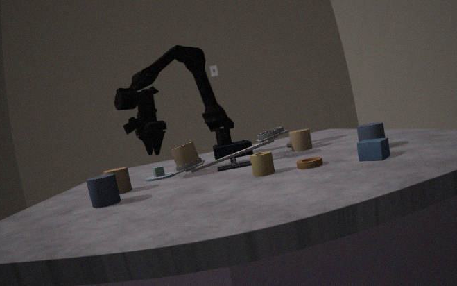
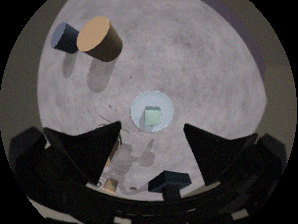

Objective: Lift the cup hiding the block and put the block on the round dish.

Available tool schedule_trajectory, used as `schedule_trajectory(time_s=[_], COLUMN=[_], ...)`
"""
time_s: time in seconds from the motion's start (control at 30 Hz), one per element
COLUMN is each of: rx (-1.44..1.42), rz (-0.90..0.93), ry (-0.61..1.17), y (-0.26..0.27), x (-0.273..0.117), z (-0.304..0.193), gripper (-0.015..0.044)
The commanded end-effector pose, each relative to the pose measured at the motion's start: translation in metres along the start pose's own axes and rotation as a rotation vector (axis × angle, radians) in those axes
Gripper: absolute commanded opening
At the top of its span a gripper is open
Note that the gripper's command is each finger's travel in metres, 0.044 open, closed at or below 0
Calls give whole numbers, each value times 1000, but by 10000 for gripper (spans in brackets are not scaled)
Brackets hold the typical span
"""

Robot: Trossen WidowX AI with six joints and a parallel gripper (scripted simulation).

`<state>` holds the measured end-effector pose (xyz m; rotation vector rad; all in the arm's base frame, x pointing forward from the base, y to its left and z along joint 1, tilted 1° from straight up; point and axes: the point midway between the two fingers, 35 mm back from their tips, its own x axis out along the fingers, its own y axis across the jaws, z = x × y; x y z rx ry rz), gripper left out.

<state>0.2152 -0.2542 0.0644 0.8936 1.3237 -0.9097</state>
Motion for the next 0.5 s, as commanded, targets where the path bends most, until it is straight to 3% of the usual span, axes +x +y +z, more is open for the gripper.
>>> schedule_trajectory(time_s=[0.0, 0.17, 0.47], rx=[6, 1, 0], rz=[-1, 1, 1], ry=[23, 0, -1], y=[-1, -1, -1], x=[-1, -50, -53], z=[-4, -4, -4], gripper=[440, 440, 440])
